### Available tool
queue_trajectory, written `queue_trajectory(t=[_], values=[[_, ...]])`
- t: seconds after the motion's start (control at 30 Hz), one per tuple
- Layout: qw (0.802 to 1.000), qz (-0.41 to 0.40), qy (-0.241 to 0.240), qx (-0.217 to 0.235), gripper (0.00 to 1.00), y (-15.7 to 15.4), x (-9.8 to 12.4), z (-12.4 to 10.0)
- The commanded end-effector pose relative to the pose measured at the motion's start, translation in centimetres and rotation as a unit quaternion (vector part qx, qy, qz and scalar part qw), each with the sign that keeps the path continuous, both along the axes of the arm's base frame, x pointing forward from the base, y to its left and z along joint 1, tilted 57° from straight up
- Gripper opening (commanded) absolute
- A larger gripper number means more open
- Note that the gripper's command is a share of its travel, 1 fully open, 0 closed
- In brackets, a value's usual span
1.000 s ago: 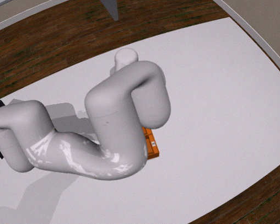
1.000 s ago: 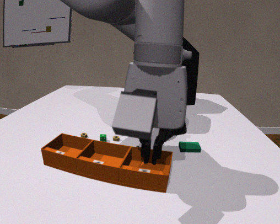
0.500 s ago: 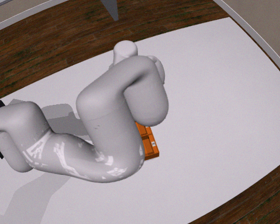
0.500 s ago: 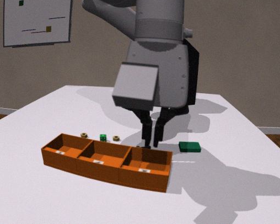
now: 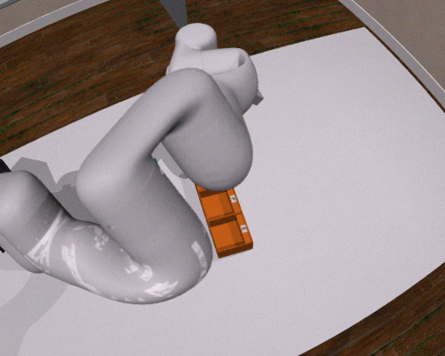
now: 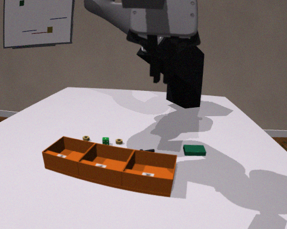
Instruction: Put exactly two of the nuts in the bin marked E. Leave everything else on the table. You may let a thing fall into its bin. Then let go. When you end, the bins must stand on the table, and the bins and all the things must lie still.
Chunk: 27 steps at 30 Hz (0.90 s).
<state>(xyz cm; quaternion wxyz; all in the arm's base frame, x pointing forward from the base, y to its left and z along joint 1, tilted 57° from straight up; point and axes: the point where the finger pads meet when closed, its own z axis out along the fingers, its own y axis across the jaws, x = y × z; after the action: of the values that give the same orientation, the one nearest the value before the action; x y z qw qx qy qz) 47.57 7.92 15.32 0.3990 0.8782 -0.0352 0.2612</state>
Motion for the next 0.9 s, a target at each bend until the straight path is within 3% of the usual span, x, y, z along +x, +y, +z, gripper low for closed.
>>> queue_trajectory(t=[0.0, 0.2, 0.23, 0.4, 0.47, 0.5, 0.87], values=[[1.000, -0.001, -0.001, -0.001, 0.07, 1.3, -0.8, 1.1], [1.000, -0.001, -0.001, -0.001, 0.07, 1.3, -0.8, 1.1], [1.000, -0.015, -0.019, 0.010, 0.30, 0.5, -1.1, 1.1], [0.993, -0.067, -0.086, 0.050, 0.30, -3.3, -2.8, 1.1], [0.993, -0.067, -0.086, 0.050, 0.30, -3.3, -2.8, 1.1], [0.986, -0.093, -0.121, 0.071, 0.30, -4.1, -3.1, 1.1], [0.942, -0.191, -0.237, 0.140, 0.30, -12.5, -6.8, 1.0]])
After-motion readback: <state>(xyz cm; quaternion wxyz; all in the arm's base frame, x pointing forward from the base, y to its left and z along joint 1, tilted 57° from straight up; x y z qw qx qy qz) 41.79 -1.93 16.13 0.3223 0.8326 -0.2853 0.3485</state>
